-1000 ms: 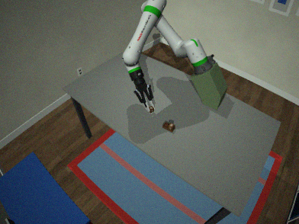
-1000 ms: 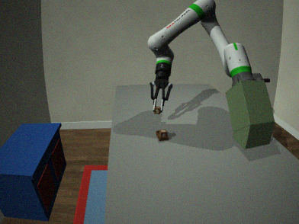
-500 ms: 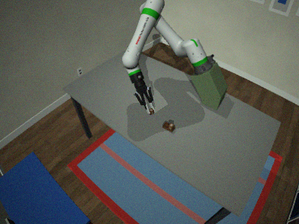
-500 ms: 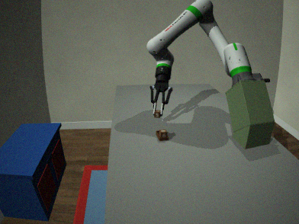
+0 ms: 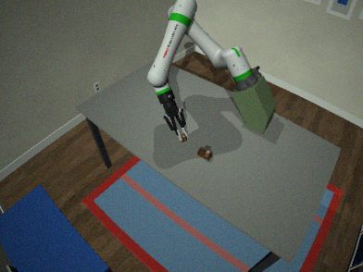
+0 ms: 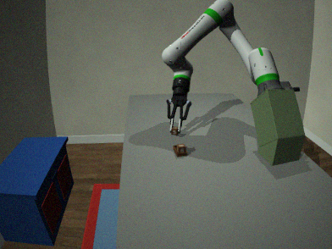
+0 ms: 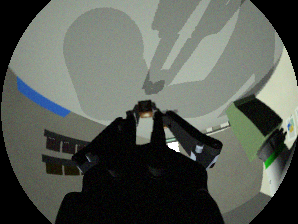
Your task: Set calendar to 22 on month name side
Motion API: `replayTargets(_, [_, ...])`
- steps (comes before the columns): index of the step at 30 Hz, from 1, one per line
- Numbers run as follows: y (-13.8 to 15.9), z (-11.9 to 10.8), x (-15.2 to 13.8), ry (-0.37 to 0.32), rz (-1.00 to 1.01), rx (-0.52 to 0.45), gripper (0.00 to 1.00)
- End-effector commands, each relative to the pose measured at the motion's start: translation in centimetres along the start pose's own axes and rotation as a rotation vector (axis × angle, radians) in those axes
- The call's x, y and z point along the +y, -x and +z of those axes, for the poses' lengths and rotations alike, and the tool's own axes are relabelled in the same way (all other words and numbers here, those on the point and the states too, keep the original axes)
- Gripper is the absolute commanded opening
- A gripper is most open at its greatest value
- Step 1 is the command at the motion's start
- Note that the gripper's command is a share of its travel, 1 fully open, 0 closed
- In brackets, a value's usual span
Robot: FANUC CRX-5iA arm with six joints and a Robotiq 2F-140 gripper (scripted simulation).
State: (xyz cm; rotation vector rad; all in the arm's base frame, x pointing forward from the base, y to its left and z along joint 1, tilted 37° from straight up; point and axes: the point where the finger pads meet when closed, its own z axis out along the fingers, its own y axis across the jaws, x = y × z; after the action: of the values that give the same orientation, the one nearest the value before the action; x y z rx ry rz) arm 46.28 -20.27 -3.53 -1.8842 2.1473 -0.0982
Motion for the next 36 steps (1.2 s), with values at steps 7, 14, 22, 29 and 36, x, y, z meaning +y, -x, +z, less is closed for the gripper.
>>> replayTargets(7, [-0.57, 0.58, -0.02, 0.0, 0.0, 0.0, 0.17])
replayTargets(14, [-0.83, 0.84, -0.02, 0.0, 0.0, 0.0, 0.17])
replayTargets(22, [-0.87, 0.88, -0.02, 0.0, 0.0, 0.0, 0.17])
replayTargets(29, [-0.87, 0.88, -0.02, 0.0, 0.0, 0.0, 0.17])
replayTargets(36, [-0.87, 0.88, -0.02, 0.0, 0.0, 0.0, 0.17])
